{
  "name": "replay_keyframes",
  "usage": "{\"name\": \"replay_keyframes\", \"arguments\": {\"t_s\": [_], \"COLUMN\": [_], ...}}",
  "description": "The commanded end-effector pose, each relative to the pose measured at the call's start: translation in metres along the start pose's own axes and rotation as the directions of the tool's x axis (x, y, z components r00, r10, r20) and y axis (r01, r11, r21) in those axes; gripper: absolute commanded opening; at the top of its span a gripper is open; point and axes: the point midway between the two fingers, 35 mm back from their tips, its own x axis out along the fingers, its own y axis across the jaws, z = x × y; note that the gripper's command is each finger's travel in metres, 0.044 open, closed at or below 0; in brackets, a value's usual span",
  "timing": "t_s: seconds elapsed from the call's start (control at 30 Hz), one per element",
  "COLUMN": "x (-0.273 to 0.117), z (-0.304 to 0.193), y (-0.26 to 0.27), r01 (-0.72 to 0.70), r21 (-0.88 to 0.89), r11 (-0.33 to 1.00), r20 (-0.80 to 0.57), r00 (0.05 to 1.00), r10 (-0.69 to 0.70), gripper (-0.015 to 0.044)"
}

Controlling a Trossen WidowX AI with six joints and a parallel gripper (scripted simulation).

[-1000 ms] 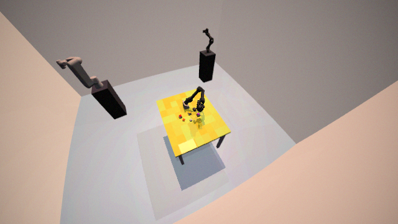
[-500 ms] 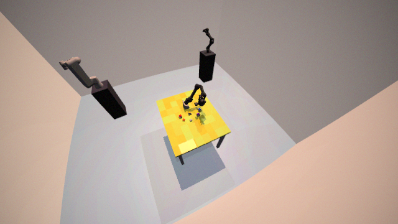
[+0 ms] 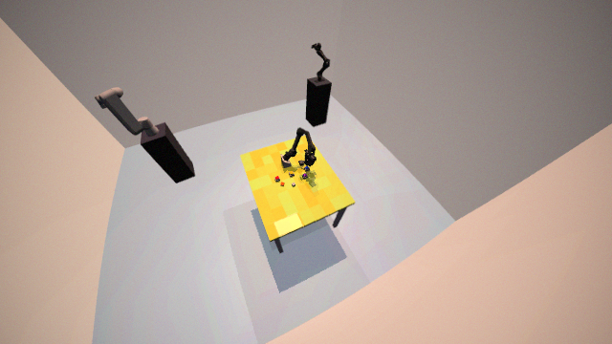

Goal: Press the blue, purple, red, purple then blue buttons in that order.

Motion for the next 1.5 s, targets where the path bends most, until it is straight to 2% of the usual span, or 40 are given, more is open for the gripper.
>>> {"name": "replay_keyframes", "arguments": {"t_s": [0.0,0.63,1.27,1.47], "x": [0.006,0.035,0.036,0.003], "z": [0.0,0.0,0.0,0.0], "y": [0.0,0.0,0.0,0.0], "r01": [0.003,0.0,0.0,0.002], "r21": [0.001,0.001,0.001,0.001], "r11": [1.0,1.0,1.0,1.0], "r20": [0.007,0.008,0.008,0.007], "r00": [1.0,1.0,1.0,1.0], "r10": [-0.003,0.0,0.0,-0.002], "gripper": [0.002,0.002,0.002,0.002]}}
